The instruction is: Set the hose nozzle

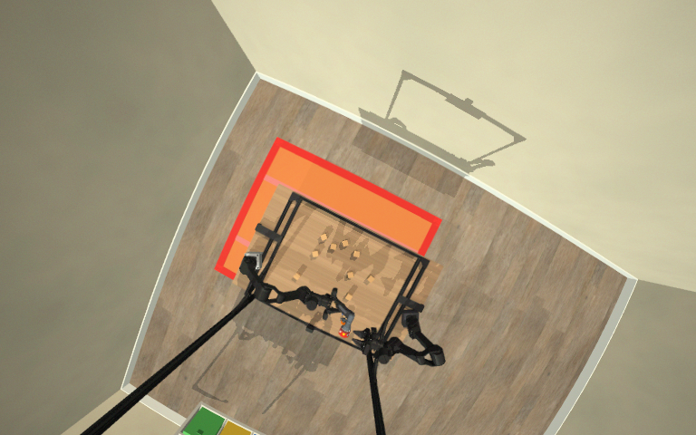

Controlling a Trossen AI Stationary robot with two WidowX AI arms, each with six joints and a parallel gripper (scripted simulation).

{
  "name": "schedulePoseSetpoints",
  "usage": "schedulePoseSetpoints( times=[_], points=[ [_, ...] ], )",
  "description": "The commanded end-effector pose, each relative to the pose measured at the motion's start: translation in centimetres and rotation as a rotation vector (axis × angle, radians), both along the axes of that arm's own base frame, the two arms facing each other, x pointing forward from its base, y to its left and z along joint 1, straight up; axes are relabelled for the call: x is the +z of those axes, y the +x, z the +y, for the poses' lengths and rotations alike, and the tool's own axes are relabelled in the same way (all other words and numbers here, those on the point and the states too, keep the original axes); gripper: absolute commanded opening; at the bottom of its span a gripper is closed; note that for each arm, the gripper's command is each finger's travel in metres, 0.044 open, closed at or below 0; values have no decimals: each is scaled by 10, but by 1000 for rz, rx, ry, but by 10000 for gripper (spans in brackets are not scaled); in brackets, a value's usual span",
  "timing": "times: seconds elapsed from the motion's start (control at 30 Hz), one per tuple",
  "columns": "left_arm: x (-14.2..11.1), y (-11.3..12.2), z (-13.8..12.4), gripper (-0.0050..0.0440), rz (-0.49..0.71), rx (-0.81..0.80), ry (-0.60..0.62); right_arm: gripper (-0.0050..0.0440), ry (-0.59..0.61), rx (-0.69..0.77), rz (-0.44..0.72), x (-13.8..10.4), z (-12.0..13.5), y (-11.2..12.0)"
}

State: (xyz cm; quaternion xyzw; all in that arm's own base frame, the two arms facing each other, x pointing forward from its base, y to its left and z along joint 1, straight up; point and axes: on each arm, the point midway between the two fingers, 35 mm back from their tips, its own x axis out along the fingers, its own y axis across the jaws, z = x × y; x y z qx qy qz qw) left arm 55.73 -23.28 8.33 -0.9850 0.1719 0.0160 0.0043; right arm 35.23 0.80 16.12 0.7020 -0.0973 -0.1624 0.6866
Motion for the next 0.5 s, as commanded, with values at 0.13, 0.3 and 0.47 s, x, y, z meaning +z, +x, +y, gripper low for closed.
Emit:
schedulePoseSetpoints(
  times=[0.13, 0.3, 0.47],
  points=[
    [8, 2, -1, 0, -22, 0, -10, 400, -15, 2, -22, -3, -5, 9],
    [8, 2, -1, 0, -22, 0, -10, 400, -18, 3, -33, -3, -8, 16],
    [8, 2, -1, 0, -22, 0, -10, 400, -20, 3, -39, -3, -11, 24]
  ],
)
